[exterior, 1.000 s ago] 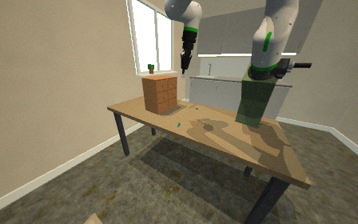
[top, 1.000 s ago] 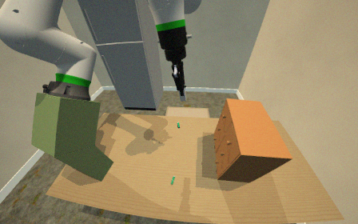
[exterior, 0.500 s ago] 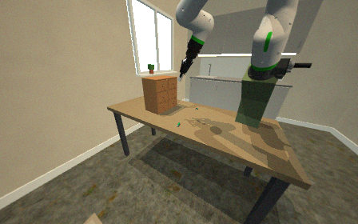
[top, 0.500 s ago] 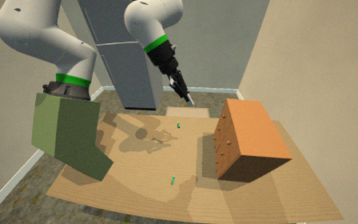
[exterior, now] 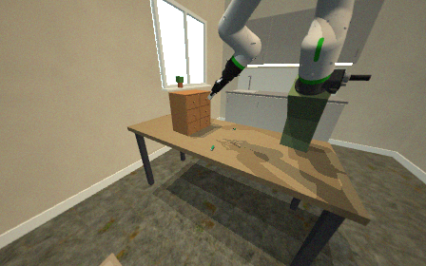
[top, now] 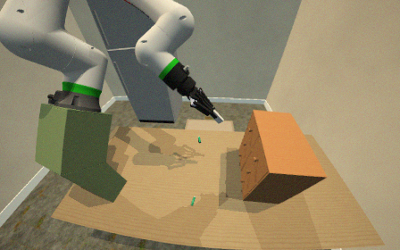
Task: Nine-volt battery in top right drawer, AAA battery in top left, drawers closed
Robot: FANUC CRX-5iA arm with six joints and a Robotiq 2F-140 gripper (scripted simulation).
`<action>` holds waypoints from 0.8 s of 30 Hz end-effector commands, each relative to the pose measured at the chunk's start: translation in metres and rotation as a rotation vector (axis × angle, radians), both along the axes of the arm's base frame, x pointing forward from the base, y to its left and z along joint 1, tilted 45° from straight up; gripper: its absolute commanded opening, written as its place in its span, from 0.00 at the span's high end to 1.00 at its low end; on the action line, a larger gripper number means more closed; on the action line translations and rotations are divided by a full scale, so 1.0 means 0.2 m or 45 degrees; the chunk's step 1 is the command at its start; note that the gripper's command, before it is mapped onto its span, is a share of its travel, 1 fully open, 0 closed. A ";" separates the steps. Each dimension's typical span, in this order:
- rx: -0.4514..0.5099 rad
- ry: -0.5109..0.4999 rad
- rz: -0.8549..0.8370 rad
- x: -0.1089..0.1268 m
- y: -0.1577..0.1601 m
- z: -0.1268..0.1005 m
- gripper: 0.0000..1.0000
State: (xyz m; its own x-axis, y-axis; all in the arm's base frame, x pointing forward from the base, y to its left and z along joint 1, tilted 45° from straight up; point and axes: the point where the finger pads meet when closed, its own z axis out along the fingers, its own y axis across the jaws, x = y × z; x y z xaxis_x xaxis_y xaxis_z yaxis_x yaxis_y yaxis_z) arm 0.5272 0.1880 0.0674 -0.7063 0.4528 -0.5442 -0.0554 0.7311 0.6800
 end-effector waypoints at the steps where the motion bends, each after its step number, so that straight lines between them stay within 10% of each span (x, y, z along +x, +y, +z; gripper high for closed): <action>1: 0.048 -0.154 -0.073 0.04 0.04 -0.02 1.00; 24: 0.073 -0.403 -0.313 0.16 0.12 -0.09 1.00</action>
